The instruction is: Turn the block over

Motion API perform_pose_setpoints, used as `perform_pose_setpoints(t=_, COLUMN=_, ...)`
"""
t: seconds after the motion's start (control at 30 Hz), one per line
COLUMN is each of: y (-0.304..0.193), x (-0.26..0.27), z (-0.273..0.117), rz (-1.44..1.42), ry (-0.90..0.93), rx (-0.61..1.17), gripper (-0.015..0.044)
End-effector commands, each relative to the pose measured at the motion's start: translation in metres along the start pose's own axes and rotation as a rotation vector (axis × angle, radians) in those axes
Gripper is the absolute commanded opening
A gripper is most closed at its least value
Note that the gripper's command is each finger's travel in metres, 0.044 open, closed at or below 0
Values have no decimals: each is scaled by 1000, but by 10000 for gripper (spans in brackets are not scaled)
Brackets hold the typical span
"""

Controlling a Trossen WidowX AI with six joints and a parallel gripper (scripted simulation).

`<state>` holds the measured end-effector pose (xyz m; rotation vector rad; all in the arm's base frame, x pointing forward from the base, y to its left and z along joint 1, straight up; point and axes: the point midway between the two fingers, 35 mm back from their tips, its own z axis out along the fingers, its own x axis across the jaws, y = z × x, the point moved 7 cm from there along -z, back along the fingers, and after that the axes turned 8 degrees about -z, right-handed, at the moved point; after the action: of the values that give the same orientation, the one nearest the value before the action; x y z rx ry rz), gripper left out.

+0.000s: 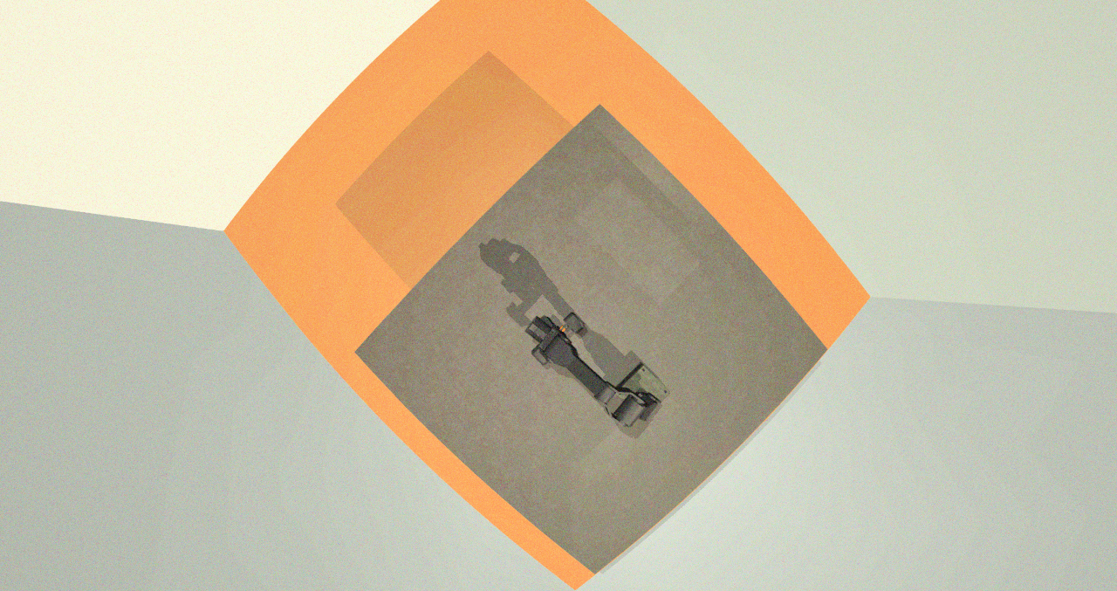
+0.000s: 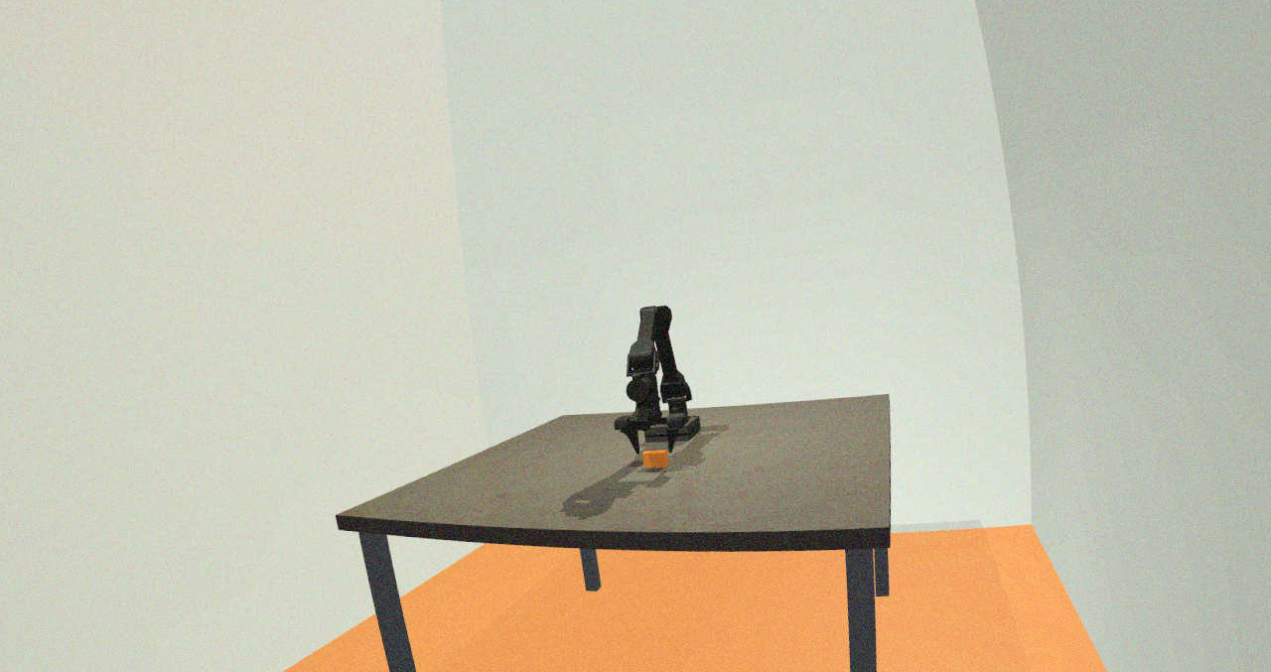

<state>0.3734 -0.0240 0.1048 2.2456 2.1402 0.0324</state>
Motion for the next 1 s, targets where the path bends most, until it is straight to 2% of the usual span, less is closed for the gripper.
perform_pose_setpoints(t=0.0, y=-2, x=0, z=9, rz=-4, ry=4, rx=7, gripper=440)
perform_pose_setpoints(t=0.17, y=-2, x=0, z=15, rz=-4, ry=4, rx=7, gripper=440)
perform_pose_setpoints(t=0.37, y=-2, x=0, z=15, rz=-4, ry=4, rx=7, gripper=283)
perform_pose_setpoints(t=0.97, y=-2, x=0, z=15, rz=-4, ry=4, rx=7, gripper=163)
